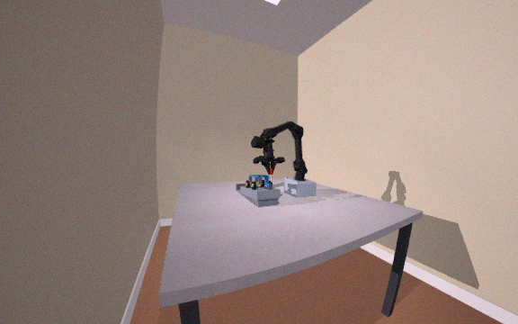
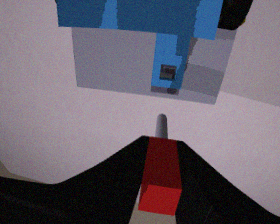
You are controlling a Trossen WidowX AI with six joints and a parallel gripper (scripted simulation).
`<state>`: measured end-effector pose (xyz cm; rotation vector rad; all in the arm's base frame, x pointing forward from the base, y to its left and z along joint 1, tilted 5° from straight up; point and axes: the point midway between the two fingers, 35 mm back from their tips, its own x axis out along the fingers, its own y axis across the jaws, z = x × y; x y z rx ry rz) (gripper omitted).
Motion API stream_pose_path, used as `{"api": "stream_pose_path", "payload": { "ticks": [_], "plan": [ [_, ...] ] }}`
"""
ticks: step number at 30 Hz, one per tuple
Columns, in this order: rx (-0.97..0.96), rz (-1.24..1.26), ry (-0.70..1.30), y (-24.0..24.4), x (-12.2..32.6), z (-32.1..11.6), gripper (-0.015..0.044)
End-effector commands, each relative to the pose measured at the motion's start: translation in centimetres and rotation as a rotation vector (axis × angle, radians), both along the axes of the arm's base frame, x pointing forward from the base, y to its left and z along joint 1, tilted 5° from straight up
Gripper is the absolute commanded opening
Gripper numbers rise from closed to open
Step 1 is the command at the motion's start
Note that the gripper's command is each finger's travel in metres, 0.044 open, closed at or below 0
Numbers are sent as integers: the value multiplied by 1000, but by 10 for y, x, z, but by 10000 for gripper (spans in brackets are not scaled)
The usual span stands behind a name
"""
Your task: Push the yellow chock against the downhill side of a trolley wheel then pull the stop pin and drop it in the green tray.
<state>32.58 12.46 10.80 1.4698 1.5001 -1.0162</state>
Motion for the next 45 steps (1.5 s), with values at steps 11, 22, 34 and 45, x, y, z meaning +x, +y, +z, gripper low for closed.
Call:
{"api": "stream_pose_path", "payload": {
  "ticks": [11, 22, 34, 45],
  "plan": [
    [6, -4, 4, 6, -28, 1, 0],
    [6, -4, 7, 8, -67, 1, 0],
    [5, -4, 8, 0, -84, -1, 0],
    [1, -4, 8, -46, -82, -14, 0]
  ]
}}
